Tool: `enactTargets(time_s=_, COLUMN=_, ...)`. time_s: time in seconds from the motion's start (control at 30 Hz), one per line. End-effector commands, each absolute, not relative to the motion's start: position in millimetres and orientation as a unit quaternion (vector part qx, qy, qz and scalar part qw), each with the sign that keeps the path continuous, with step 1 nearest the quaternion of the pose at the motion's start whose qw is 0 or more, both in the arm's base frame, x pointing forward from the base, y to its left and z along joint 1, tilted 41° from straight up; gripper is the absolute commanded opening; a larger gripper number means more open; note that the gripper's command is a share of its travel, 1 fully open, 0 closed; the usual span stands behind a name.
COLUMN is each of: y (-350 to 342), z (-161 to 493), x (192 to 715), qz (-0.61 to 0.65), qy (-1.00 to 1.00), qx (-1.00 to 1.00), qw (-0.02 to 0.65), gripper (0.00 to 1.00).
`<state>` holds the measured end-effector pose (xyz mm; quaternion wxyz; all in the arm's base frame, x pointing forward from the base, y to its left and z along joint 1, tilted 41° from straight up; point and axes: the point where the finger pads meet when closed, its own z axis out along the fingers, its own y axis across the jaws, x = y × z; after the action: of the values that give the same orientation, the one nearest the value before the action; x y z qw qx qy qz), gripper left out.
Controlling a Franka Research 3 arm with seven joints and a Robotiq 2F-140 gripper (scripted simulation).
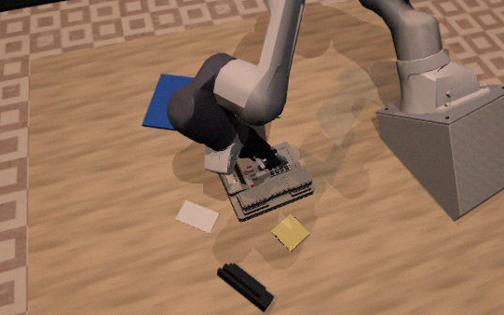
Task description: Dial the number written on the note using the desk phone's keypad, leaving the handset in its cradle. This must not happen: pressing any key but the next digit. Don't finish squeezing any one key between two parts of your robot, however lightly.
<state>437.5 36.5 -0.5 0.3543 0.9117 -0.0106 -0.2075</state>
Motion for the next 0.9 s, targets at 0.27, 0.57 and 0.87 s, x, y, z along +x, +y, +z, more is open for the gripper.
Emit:
enactTargets(time_s=0.27, y=20.2, z=16.6, x=449.9, qz=-0.209, qy=-0.009, qx=0.911, qw=0.356, gripper=0.00)
enactTargets(time_s=0.57, y=19.1, z=17.1, x=450.6, qz=-0.209, qy=-0.009, qx=0.911, qw=0.356, gripper=0.00)
enactTargets(time_s=0.87, y=14.9, z=12.0, x=452.0, qz=-0.209, qy=-0.009, qx=0.911, qw=0.356, gripper=0.00)
